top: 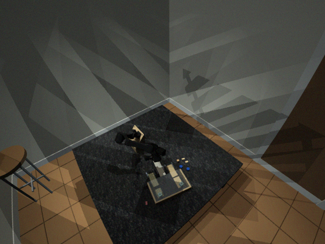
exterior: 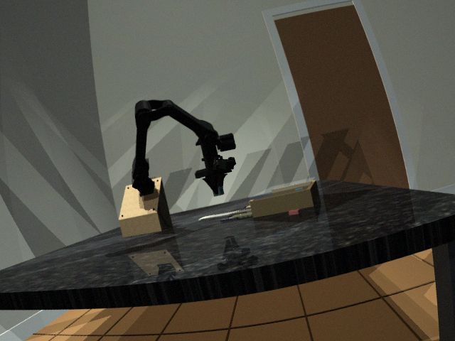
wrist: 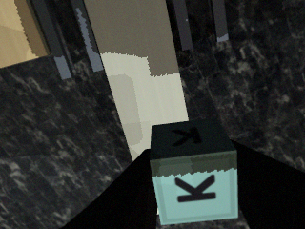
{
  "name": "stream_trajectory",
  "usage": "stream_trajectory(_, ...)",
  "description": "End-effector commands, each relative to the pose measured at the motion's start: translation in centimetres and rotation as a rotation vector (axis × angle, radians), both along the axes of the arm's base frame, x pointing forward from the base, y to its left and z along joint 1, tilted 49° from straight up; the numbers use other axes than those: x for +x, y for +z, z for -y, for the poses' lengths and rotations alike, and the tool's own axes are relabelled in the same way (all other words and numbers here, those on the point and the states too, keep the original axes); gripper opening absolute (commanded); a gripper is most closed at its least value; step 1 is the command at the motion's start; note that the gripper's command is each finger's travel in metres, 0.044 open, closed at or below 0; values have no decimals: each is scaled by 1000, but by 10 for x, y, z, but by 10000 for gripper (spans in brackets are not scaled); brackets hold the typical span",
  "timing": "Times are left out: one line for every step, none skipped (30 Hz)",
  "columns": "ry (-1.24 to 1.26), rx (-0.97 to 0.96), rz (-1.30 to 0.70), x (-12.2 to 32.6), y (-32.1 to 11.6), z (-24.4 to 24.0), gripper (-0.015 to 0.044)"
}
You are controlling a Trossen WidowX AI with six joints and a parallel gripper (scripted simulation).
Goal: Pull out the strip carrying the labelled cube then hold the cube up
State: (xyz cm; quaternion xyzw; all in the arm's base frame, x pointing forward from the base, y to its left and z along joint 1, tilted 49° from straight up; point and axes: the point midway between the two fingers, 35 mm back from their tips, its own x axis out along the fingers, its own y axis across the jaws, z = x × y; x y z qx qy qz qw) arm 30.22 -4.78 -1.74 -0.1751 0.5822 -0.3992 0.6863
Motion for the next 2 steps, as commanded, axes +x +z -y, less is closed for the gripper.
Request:
stream_trajectory(-5, 5, 8, 1, 1, -1, 0)
stream_trajectory(-5, 5, 8, 1, 1, -1, 0)
